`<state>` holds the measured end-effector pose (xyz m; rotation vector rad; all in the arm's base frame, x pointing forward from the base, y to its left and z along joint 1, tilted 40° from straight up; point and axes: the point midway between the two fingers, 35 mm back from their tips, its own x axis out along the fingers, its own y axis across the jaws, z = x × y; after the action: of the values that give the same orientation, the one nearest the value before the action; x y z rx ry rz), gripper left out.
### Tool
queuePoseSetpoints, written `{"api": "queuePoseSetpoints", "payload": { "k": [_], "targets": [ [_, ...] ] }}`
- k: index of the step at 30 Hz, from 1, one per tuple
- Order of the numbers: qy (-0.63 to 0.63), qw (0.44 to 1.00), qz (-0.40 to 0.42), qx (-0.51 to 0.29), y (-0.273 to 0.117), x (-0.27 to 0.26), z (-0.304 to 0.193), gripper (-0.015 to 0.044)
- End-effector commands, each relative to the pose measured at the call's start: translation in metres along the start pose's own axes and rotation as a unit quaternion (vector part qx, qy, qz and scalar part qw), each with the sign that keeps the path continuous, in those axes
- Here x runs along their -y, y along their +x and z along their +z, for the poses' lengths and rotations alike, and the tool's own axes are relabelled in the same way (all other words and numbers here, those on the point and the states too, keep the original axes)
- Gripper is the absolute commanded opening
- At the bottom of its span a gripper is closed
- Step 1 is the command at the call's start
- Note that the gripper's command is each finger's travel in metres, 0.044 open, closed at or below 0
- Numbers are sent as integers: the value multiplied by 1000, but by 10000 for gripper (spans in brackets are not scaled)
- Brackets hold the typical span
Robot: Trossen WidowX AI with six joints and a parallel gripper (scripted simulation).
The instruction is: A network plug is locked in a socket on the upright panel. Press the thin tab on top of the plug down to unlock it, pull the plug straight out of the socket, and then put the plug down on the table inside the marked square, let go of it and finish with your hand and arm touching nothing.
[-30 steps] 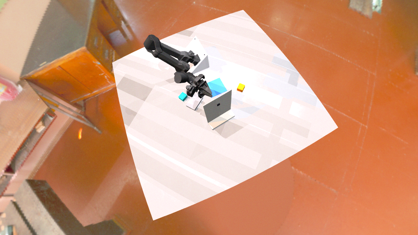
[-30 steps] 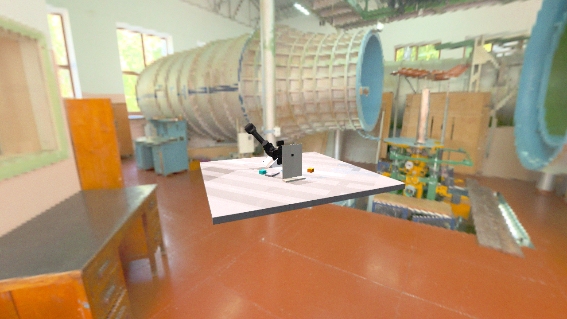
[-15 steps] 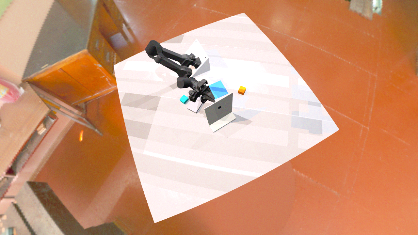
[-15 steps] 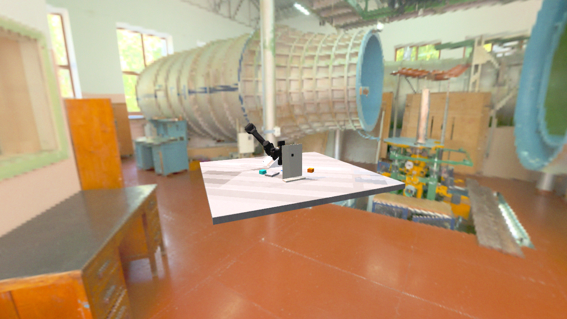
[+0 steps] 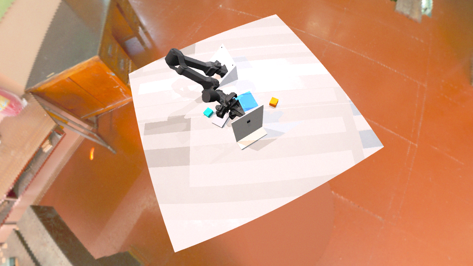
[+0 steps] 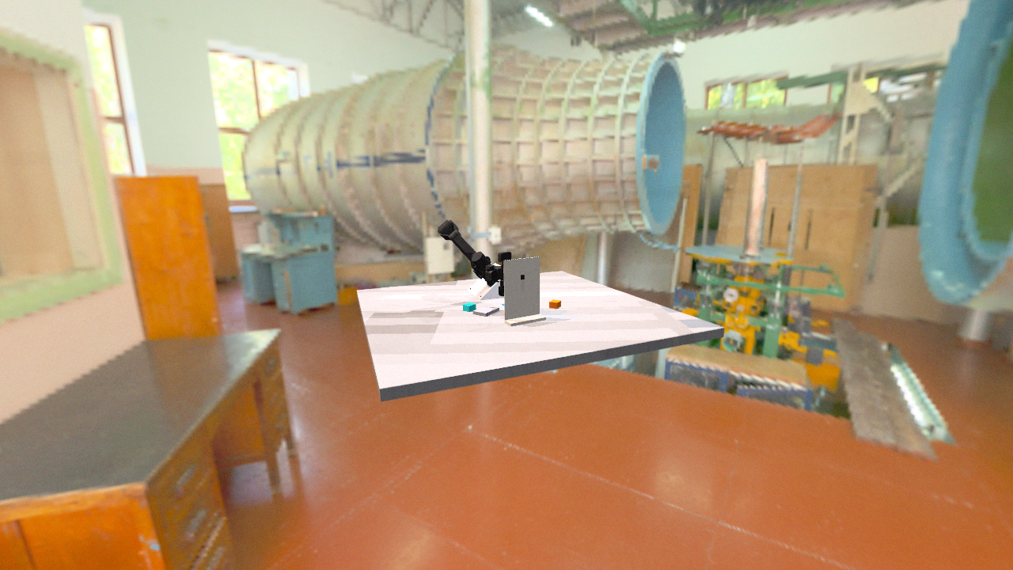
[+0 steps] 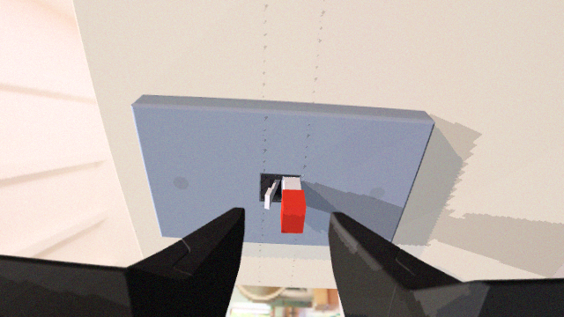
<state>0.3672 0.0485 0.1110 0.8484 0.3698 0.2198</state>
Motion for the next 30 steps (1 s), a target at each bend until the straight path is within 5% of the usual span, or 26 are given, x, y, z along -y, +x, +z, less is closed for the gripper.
{"api": "queuePoseSetpoints", "payload": {
  "k": [1, 8, 30],
  "targets": [
    [1, 1000, 0, 2, 6, 0, 2, 156],
    [1, 1000, 0, 2, 13, 1, 3, 156],
    [1, 1000, 0, 2, 13, 1, 3, 9]
  ]
}}
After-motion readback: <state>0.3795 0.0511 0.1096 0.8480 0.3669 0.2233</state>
